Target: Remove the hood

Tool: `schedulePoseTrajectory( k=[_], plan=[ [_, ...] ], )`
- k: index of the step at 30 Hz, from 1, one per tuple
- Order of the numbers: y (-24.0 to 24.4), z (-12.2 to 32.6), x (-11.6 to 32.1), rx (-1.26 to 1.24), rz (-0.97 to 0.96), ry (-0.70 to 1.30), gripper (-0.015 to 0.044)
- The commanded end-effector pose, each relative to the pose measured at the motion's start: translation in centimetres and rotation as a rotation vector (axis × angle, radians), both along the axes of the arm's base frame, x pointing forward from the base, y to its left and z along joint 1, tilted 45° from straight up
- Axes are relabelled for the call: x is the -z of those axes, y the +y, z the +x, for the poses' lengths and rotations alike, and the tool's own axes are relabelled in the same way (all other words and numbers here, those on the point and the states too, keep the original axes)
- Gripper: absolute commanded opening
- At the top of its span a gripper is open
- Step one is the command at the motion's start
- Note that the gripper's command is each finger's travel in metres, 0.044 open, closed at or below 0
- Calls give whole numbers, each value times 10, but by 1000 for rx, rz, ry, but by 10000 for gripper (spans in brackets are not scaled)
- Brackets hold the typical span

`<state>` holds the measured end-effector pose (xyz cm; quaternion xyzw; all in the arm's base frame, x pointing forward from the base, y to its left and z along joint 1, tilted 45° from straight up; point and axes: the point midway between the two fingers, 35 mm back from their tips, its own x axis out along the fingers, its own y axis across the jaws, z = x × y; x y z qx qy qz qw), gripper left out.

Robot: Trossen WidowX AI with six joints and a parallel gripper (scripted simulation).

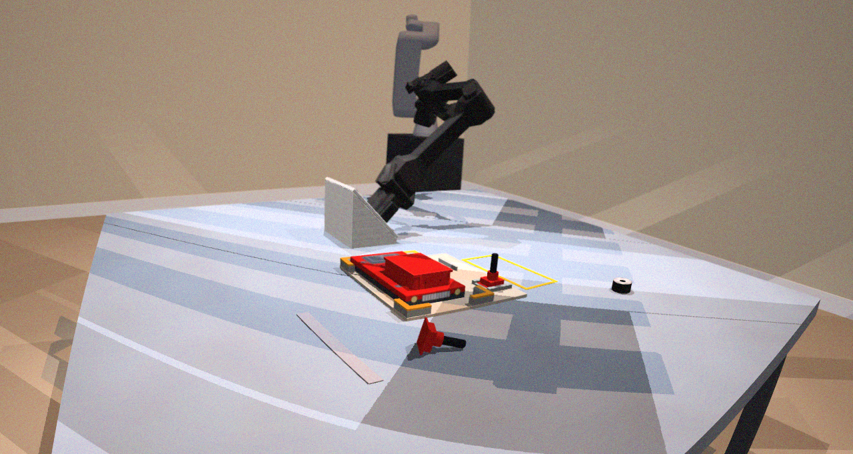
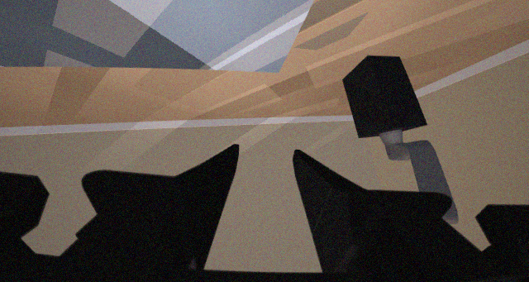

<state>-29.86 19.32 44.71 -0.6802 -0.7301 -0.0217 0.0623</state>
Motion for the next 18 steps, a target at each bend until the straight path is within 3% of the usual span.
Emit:
schedulePoseTrajectory(
  k=[1,8,18],
  plan=[
    [0,0,0,1,0,-2,247],
    [27,13,-4,63,21,-96,431],
    [77,46,-12,191,45,-292,440]
  ],
)
